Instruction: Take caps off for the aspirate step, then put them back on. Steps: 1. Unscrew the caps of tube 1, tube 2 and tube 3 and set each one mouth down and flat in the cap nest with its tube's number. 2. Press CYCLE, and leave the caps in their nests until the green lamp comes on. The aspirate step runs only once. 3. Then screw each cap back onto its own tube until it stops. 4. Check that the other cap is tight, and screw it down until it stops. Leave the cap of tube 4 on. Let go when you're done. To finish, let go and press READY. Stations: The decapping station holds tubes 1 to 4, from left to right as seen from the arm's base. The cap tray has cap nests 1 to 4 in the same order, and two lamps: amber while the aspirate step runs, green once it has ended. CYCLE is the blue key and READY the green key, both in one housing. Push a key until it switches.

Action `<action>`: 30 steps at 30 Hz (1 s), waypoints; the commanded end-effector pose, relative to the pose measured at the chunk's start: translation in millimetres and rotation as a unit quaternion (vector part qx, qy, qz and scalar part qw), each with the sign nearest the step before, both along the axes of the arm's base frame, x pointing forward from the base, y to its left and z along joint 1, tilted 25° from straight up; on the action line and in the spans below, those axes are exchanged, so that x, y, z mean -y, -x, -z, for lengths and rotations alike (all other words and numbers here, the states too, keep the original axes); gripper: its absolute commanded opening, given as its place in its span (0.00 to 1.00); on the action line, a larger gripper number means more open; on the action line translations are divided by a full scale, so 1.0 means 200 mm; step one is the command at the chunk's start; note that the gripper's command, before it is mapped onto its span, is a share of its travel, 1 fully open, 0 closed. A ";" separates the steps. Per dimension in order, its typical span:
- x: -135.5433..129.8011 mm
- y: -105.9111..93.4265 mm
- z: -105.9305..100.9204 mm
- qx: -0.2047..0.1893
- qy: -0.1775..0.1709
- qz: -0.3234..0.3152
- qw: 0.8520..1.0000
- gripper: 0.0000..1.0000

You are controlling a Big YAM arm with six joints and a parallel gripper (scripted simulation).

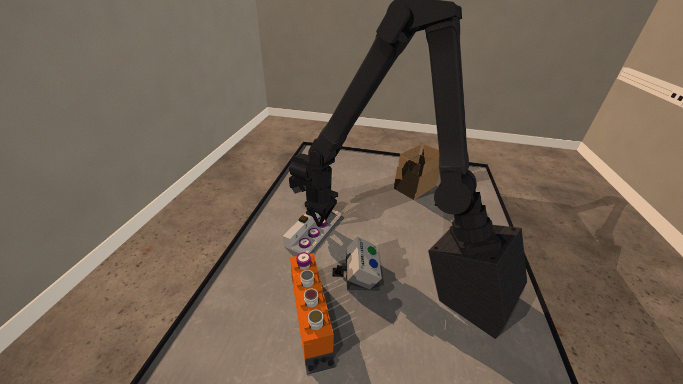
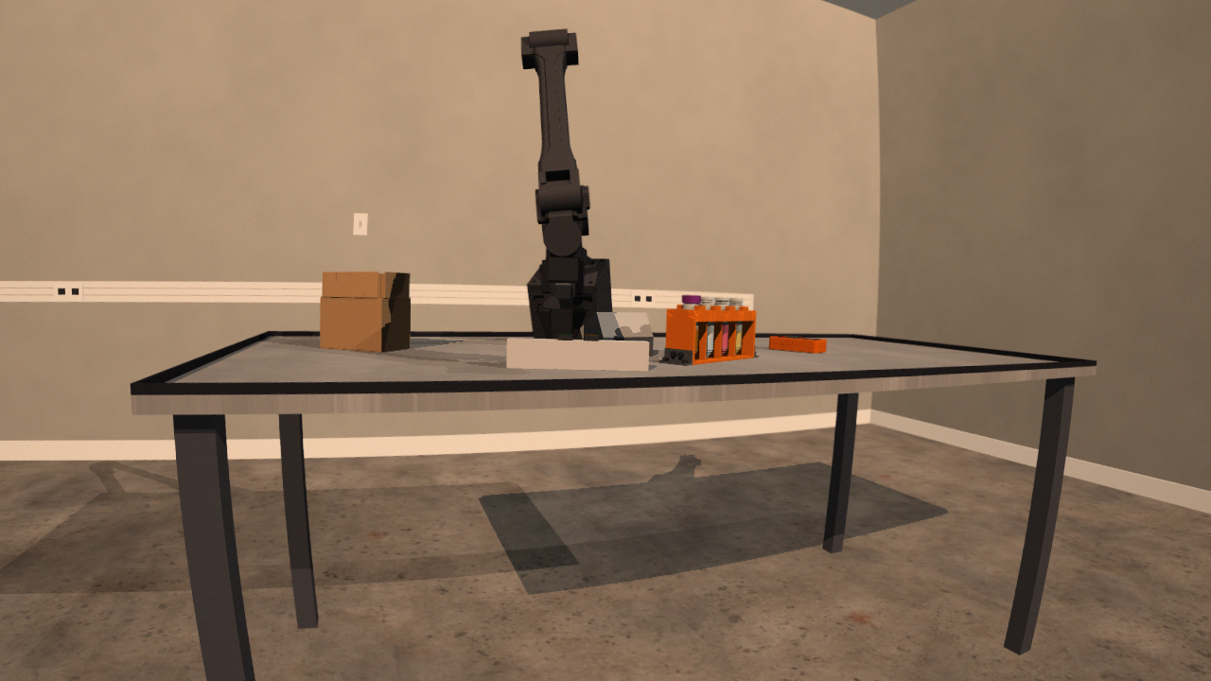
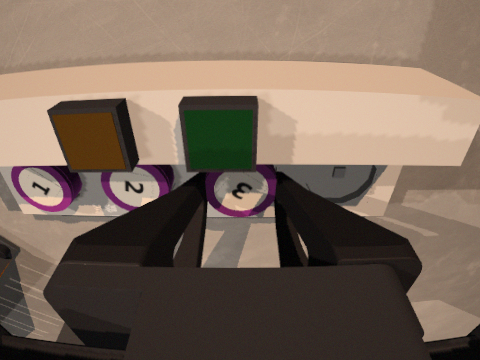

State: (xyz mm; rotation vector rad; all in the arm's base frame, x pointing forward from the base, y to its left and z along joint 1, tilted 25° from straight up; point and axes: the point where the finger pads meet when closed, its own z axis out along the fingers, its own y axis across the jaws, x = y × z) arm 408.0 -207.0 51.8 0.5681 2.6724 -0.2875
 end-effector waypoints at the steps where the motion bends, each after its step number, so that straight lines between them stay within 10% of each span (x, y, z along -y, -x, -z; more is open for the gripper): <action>1: 0.03 0.01 0.05 -0.005 0.000 0.001 1.000 0.00; 30: 0.02 0.03 0.07 -0.005 -0.001 0.000 1.000 0.00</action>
